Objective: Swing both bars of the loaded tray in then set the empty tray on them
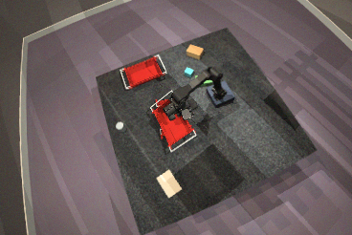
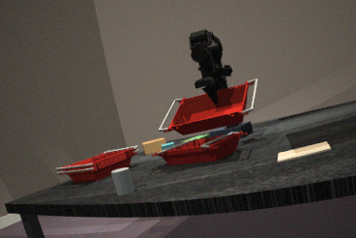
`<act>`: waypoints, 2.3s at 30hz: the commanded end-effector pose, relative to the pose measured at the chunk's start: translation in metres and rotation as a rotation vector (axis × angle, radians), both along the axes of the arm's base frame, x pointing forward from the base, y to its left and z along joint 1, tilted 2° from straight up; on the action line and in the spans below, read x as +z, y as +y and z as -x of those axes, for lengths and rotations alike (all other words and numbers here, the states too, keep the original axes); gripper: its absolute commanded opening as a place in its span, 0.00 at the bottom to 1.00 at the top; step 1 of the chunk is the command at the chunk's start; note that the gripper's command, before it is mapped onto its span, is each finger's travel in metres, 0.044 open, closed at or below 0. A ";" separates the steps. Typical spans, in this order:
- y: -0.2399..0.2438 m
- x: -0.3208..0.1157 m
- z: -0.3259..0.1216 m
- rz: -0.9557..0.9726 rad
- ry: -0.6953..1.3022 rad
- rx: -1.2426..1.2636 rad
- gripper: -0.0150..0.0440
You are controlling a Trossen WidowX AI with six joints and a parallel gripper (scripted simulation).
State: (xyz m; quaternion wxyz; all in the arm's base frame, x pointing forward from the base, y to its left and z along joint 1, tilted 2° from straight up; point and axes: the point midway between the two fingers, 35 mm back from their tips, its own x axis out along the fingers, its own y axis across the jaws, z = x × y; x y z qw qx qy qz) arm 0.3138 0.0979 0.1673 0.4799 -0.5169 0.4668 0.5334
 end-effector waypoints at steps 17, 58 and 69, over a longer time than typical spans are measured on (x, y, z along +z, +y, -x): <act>-0.073 0.001 -0.017 0.007 -0.008 -0.267 0.25; -0.074 0.001 -0.017 0.007 -0.008 -0.269 0.25; -0.074 -0.004 -0.017 0.007 -0.008 -0.269 0.25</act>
